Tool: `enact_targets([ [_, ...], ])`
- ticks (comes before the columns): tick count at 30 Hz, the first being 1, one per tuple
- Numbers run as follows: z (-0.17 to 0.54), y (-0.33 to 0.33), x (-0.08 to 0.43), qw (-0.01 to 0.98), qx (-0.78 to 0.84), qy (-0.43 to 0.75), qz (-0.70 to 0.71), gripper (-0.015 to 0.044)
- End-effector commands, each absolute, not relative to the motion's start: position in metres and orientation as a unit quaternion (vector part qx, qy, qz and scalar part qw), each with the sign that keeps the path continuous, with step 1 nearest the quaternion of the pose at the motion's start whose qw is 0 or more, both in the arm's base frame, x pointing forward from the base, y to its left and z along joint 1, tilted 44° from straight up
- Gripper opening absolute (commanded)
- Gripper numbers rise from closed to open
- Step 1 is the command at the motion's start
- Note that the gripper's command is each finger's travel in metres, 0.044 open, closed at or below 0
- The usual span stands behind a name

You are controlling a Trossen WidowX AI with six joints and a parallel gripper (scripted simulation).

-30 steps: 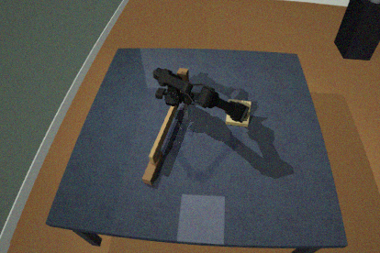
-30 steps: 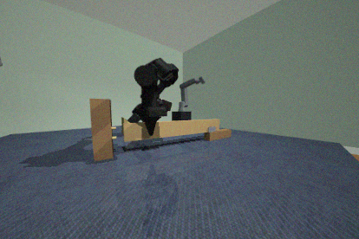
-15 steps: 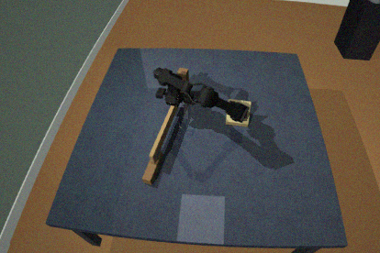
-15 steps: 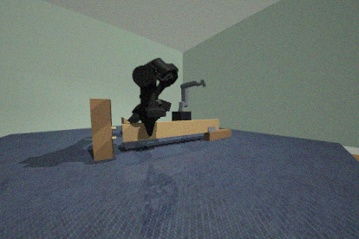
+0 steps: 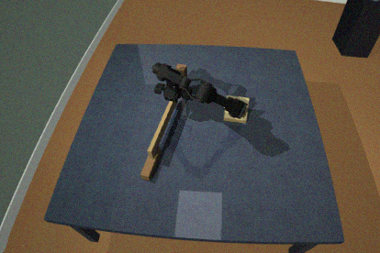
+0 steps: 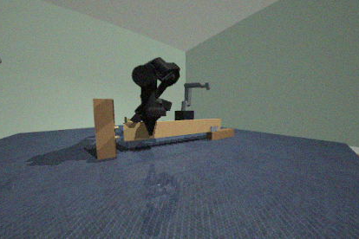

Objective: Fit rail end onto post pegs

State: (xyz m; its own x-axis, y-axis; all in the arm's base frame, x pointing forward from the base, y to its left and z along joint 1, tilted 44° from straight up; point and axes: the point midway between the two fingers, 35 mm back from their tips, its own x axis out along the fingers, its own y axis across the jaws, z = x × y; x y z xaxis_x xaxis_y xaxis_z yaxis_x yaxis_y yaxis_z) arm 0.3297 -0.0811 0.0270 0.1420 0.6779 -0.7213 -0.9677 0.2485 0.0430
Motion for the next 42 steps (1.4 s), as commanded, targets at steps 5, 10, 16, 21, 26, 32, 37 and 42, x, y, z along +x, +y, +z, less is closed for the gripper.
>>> enact_targets([
  [5, 0.0267, -0.085, 0.3292, 0.722, -0.227, 0.321, 0.569, 0.0],
  [10, 0.0259, -0.0864, 0.3289, 0.722, -0.227, 0.321, 0.569, 0.0],
  [16, 0.0246, -0.0877, 0.3287, 0.722, -0.227, 0.321, 0.569, 0.0],
  [21, 0.0233, -0.0885, 0.3285, 0.722, -0.227, 0.321, 0.569, 0.0],
  [26, 0.0219, -0.0892, 0.3284, 0.722, -0.227, 0.321, 0.569, 0.0],
  [32, 0.0202, -0.0901, 0.3282, 0.722, -0.227, 0.321, 0.569, 0.0],
  [37, 0.0191, -0.0911, 0.328, 0.722, -0.227, 0.321, 0.569, 0.0],
  [42, 0.0182, -0.0923, 0.3277, 0.722, -0.227, 0.321, 0.569, 0.0],
])
